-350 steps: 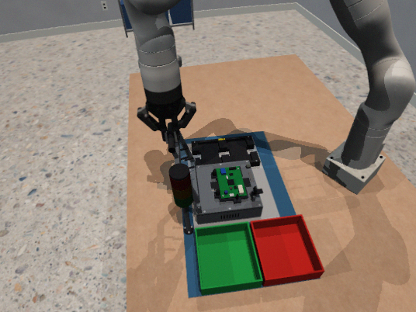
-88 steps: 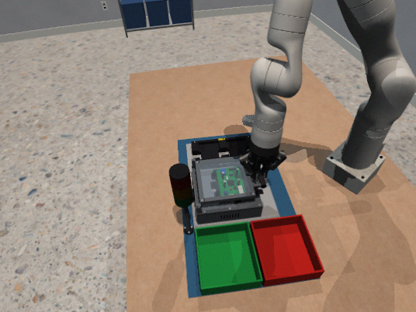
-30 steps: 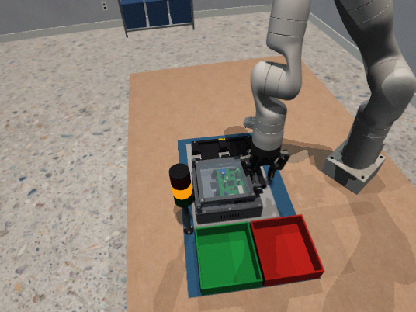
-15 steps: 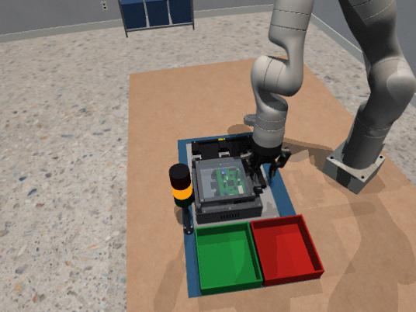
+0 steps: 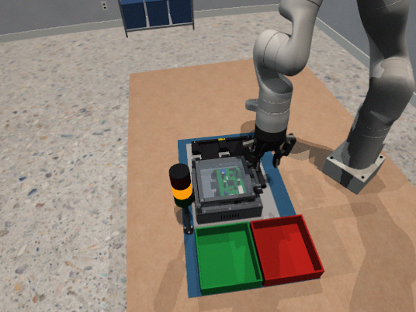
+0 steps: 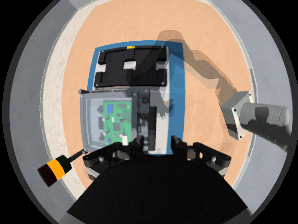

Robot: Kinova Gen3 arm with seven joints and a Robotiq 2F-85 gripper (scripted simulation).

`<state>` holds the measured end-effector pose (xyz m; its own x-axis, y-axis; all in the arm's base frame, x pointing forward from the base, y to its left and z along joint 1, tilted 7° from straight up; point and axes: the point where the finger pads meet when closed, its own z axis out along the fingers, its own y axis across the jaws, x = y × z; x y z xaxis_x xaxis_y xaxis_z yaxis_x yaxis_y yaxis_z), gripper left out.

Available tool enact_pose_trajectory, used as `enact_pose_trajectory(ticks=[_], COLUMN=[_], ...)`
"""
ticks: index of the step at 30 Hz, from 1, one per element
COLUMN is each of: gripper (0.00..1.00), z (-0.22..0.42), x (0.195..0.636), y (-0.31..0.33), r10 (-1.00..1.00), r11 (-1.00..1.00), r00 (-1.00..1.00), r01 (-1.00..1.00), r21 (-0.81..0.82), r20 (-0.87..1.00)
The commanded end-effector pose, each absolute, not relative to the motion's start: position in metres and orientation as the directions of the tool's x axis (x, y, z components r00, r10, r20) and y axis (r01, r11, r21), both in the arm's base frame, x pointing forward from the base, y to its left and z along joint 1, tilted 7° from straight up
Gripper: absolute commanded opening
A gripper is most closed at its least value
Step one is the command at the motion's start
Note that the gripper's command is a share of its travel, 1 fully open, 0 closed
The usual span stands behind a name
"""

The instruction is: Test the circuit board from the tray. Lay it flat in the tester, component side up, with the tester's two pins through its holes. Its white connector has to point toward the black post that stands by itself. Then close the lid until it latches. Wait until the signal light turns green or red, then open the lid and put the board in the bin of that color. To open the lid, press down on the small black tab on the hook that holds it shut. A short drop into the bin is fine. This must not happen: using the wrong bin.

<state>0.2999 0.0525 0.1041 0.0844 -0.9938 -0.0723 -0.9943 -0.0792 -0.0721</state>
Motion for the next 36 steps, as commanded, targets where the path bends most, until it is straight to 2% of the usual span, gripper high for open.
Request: enact_pose_trajectory(ticks=[1,17,18,36], gripper=[0.5,0.5,1.0,1.0], z=[0.122,0.143,0.143,0.143], x=[0.308,0.306,0.306,0.306], y=[0.041,0.04,0.04,0.04], r10=[-0.996,-0.996,-0.996,-0.996], r11=[-0.051,-0.051,-0.051,-0.051], r00=[0.057,0.057,0.057,0.057], r01=[-0.994,-0.994,-0.994,-0.994], r21=[-0.099,-0.099,-0.099,-0.099], r20=[-0.065,-0.065,-0.065,-0.065])
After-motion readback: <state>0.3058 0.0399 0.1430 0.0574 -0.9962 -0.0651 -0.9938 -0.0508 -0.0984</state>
